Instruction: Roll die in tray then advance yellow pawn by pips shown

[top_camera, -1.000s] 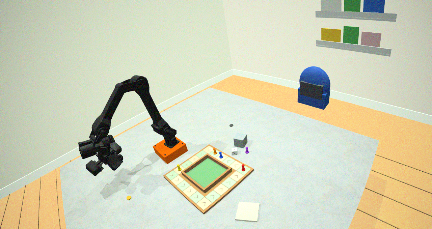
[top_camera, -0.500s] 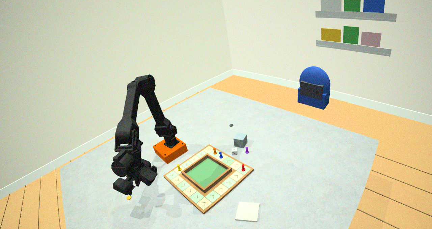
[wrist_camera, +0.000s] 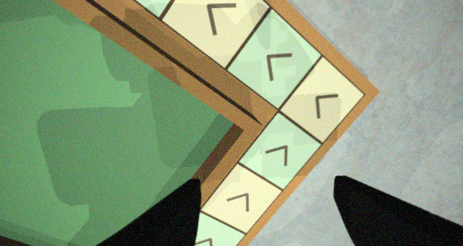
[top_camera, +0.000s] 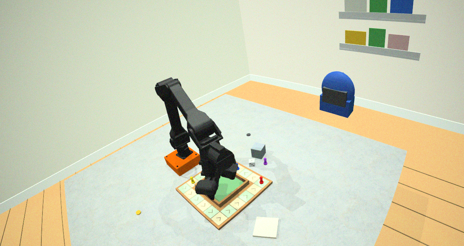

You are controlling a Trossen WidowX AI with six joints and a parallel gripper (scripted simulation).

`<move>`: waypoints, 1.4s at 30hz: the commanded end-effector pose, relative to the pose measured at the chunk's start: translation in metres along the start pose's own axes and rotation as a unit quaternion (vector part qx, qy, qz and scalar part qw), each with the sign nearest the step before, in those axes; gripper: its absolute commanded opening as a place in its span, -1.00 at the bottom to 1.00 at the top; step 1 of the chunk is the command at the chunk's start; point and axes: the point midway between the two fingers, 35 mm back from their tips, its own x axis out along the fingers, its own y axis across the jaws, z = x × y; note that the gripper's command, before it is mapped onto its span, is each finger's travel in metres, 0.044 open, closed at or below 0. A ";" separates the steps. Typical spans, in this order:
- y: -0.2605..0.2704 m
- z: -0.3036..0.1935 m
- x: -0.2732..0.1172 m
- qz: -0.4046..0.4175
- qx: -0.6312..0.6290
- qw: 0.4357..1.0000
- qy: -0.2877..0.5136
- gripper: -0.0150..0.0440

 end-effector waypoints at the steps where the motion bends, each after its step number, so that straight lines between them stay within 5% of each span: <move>1: 0.052 0.049 -0.010 0.030 -0.007 0.999 -0.022 0.44; 13: 0.225 0.111 -0.050 0.107 -0.029 0.993 -0.039 0.44; 42: 0.234 0.112 -0.013 0.108 -0.029 0.993 -0.039 0.44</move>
